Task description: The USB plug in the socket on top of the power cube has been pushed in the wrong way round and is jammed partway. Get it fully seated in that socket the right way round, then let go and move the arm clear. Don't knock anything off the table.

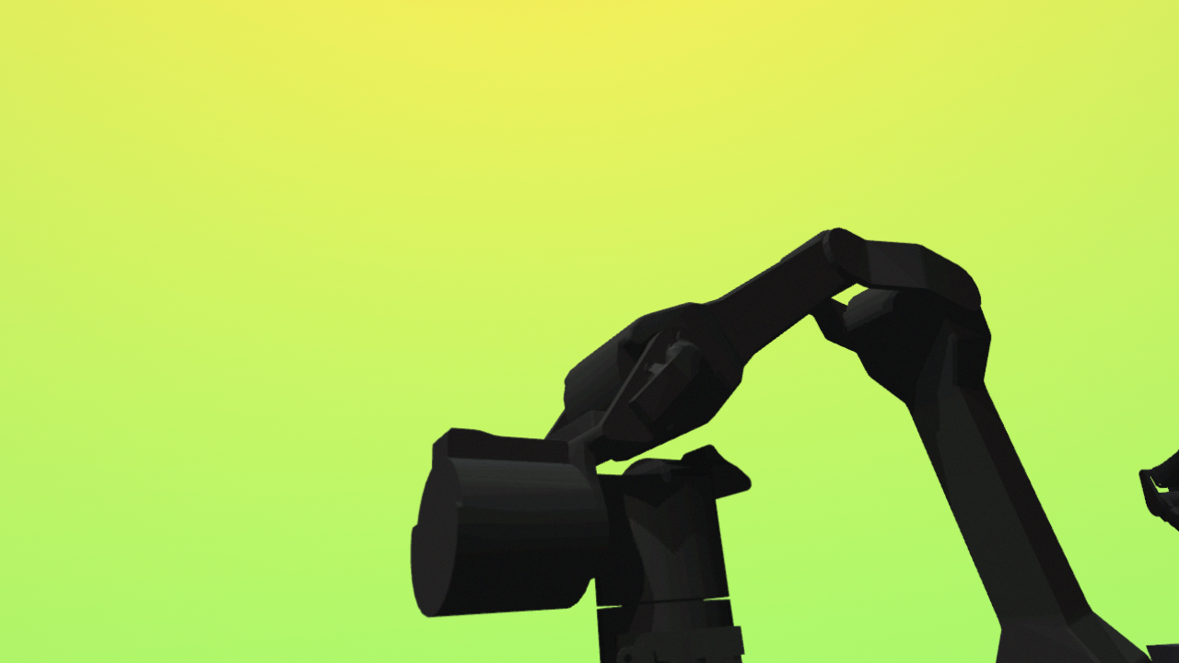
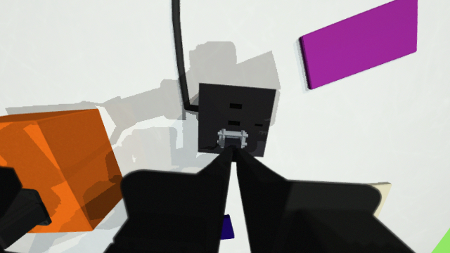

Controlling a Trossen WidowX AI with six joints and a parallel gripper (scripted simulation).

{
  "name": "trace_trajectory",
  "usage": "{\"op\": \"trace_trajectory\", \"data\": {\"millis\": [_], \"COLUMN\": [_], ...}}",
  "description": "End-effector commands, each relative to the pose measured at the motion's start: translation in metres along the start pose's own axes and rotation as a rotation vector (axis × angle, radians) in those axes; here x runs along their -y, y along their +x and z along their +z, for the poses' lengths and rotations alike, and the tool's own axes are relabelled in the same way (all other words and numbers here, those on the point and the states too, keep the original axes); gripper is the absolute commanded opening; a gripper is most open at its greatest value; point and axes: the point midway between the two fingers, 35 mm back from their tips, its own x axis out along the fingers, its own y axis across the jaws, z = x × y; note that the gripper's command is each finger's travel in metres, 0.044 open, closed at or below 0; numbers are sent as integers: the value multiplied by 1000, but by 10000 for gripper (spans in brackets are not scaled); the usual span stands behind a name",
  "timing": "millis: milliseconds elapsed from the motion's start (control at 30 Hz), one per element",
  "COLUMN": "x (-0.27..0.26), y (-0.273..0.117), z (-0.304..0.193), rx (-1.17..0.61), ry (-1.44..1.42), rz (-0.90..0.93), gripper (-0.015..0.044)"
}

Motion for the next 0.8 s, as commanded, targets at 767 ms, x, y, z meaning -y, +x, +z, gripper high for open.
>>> {"op": "trace_trajectory", "data": {"millis": [767], "x": [0], "y": [3], "z": [0], "rx": [1], "ry": [5], "rz": [-1], "gripper": [0]}}
